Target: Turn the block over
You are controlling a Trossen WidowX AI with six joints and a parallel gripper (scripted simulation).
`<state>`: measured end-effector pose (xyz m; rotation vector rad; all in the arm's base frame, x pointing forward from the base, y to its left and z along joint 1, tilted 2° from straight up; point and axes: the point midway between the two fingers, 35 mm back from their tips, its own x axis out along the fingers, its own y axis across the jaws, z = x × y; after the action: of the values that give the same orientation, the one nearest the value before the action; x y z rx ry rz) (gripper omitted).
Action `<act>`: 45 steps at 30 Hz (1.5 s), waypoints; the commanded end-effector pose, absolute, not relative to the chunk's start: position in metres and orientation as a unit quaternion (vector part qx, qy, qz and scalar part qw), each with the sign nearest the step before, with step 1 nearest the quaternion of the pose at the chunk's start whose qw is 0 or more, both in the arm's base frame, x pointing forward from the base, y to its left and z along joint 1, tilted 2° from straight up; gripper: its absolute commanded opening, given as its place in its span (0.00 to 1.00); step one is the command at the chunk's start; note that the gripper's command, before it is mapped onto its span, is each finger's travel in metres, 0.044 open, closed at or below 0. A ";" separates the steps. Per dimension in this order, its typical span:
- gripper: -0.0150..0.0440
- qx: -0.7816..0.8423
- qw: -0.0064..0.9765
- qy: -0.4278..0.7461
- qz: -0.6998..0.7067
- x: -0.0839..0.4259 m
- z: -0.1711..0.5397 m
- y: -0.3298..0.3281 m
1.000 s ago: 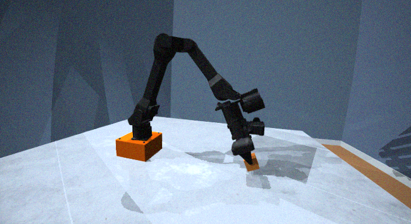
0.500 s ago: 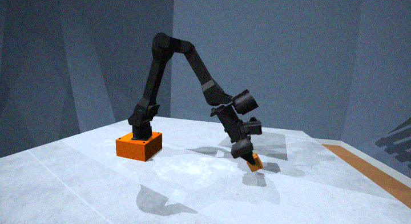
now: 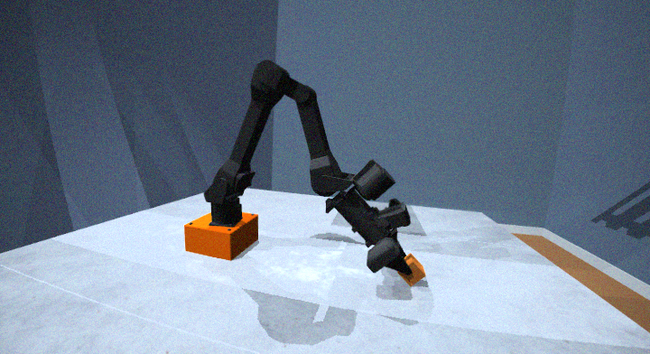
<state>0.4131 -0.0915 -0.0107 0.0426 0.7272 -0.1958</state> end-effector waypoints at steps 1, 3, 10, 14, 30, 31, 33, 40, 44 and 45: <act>0.25 0.021 0.940 0.329 -0.092 0.408 -0.018 -0.089; 0.25 0.021 0.945 0.314 -0.092 0.406 -0.018 -0.089; 0.25 0.010 0.960 0.264 -0.094 0.399 -0.016 -0.088; 0.25 0.008 0.963 0.253 -0.094 0.397 -0.015 -0.088; 0.25 0.006 0.966 0.241 -0.095 0.397 -0.013 -0.088; 0.25 0.006 0.966 0.241 -0.095 0.397 -0.013 -0.088; 0.25 0.006 0.966 0.241 -0.095 0.397 -0.013 -0.088; 0.57 0.006 0.966 0.241 -0.095 0.397 -0.013 -0.088; 0.74 0.006 0.966 0.241 -0.095 0.397 -0.013 -0.088; 0.79 0.006 0.966 0.241 -0.095 0.397 -0.013 -0.088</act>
<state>0.3968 -0.0884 -0.0127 0.0153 0.4880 -0.1964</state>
